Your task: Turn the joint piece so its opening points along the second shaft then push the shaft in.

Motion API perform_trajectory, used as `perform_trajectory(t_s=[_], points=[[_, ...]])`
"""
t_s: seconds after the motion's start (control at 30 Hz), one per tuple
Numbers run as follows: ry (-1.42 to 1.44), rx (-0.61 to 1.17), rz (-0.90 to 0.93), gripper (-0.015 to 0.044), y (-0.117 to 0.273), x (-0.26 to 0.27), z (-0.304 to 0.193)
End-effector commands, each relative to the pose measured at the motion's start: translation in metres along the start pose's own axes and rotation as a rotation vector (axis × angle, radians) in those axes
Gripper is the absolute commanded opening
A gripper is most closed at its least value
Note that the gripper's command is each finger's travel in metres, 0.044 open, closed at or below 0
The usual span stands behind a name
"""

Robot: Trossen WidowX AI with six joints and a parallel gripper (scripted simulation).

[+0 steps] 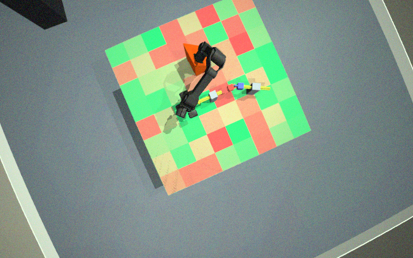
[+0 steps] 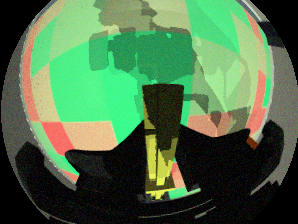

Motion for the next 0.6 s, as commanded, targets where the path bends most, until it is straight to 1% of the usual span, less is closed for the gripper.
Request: perform_trajectory(t_s=[0.0, 0.57], points=[[-0.003, 0.001, -0.007, 0.0000, 0.000, 0.000, -0.007], [-0.003, 0.002, -0.013, 0.0000, -0.001, -0.001, -0.033]])
Point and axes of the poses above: the point midway between the two fingers, 35 mm back from their tips, its own y axis back along the fingers, its own x axis across the jaws, z = x × y, the point moved 4 cm from there along y, back along the fingers, and after that the axes turned 3 degrees about -y, right-handed, at the moved point
